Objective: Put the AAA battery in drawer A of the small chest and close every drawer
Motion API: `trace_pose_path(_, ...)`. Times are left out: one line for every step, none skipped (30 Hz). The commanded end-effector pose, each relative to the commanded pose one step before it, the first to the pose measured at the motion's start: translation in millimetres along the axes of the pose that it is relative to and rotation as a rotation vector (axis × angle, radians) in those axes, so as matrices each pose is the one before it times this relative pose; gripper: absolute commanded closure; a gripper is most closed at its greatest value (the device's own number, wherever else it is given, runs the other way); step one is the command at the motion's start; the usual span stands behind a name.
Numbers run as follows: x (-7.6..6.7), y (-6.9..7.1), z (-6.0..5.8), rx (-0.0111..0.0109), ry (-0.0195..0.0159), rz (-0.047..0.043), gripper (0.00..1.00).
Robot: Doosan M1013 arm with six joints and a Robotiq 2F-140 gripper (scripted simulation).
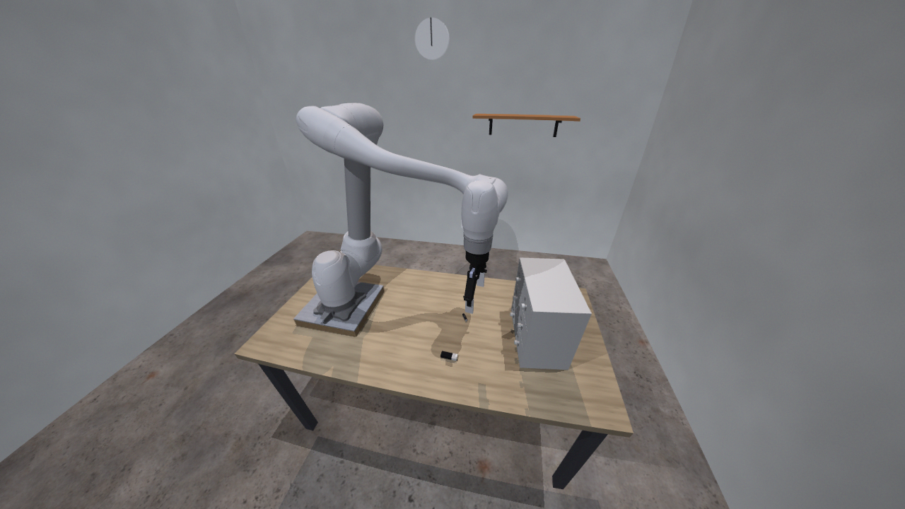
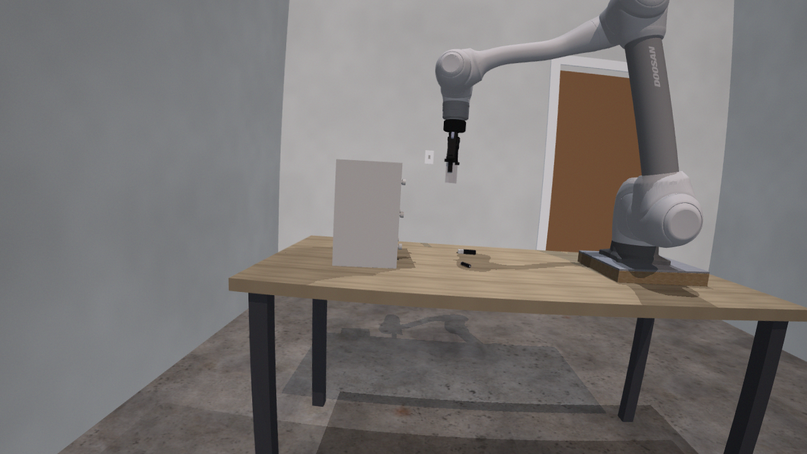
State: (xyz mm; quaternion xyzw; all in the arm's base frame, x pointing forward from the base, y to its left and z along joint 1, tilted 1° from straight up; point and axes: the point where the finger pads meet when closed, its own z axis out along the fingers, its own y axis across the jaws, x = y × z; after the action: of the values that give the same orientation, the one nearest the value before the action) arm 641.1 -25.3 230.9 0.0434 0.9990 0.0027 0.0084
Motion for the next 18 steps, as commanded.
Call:
trace_pose_path(4.37,-4.00,-1.71,0.00733,-0.00107,0.27833,0.00)
trace_pose_path(0.92,-1.52,-0.46,-0.00097,0.00015,0.04943,0.00)
trace_pose_path(0.00,0.00,0.00,0.00000,0.00000,0.00000,0.00)
trace_pose_path(0.00,0.00,0.00,0.00000,0.00000,0.00000,0.00)
trace_pose_path(0.90,-1.65,-0.49,0.00095,-0.00023,0.11656,0.00)
trace_pose_path(0.74,-1.83,-0.51,-0.00038,0.00012,0.08372,0.00)
trace_pose_path(0.62,-1.96,-0.53,-0.00262,0.00098,0.04392,0.00)
trace_pose_path(0.56,-2.06,-0.55,-0.00188,0.00073,0.05010,0.00)
trace_pose_path(0.48,-2.14,-0.56,-0.00155,0.00062,0.05365,0.00)
trace_pose_path(0.38,-2.21,-0.58,-0.00150,0.00067,0.05482,0.00)
trace_pose_path(0.28,-2.27,-0.58,-0.00162,0.00082,0.05526,0.00)
trace_pose_path(0.16,-2.31,-0.59,-0.00177,0.00104,0.05536,0.00)
trace_pose_path(0.05,-2.33,-0.59,-0.00172,0.00115,0.05532,0.00)
trace_pose_path(-0.07,-2.33,-0.59,-0.00162,0.00120,0.05531,0.00)
trace_pose_path(-0.19,-2.31,-0.59,-0.00157,0.00124,0.05534,0.00)
trace_pose_path(-0.30,-2.28,-0.58,-0.00153,0.00129,0.05538,0.00)
trace_pose_path(-0.41,-2.23,-0.57,-0.00149,0.00134,0.05540,0.00)
trace_pose_path(-0.52,-2.16,-0.56,-0.00143,0.00138,0.05542,0.00)
